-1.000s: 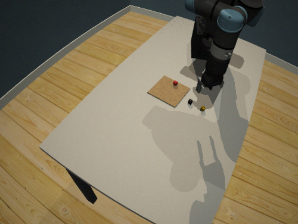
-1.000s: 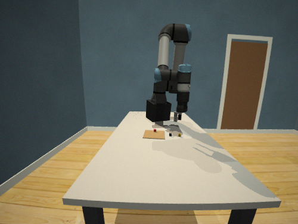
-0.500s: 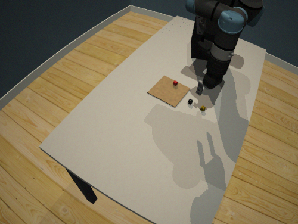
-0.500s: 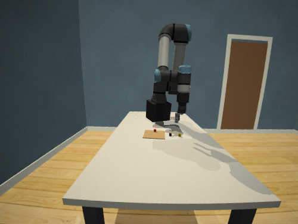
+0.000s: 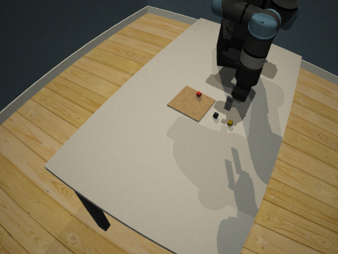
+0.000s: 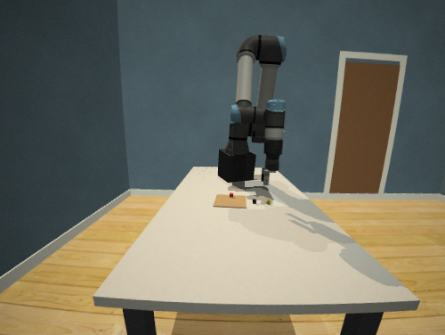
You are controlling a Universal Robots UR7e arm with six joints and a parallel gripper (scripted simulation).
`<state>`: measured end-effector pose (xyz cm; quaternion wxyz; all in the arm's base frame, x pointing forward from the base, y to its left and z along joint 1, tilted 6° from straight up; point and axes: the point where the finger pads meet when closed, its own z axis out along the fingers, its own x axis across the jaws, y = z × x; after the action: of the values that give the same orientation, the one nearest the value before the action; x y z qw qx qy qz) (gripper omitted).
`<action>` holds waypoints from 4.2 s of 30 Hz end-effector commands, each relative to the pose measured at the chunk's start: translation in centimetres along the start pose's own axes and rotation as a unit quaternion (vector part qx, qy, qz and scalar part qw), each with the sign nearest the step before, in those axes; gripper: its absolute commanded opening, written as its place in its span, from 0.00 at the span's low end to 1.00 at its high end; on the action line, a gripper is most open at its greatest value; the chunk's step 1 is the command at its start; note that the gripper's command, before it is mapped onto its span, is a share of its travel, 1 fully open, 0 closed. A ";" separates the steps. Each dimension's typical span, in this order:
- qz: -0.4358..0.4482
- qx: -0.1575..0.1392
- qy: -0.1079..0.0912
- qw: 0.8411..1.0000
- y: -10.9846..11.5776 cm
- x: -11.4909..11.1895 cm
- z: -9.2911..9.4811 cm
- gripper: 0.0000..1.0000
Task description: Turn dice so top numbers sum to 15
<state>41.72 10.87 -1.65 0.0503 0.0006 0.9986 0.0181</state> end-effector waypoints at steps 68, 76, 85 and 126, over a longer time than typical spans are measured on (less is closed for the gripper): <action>-0.571 -0.003 -0.001 0.821 2.3 0.4 1.9 1.00; -0.572 -0.003 -0.001 0.821 2.3 0.4 1.9 0.64; -0.572 -0.003 -0.001 0.821 2.3 0.4 1.9 0.64; -0.572 -0.003 -0.001 0.820 2.2 0.4 2.9 0.64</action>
<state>41.82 13.22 -3.79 0.0537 -0.5705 0.8194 -0.0126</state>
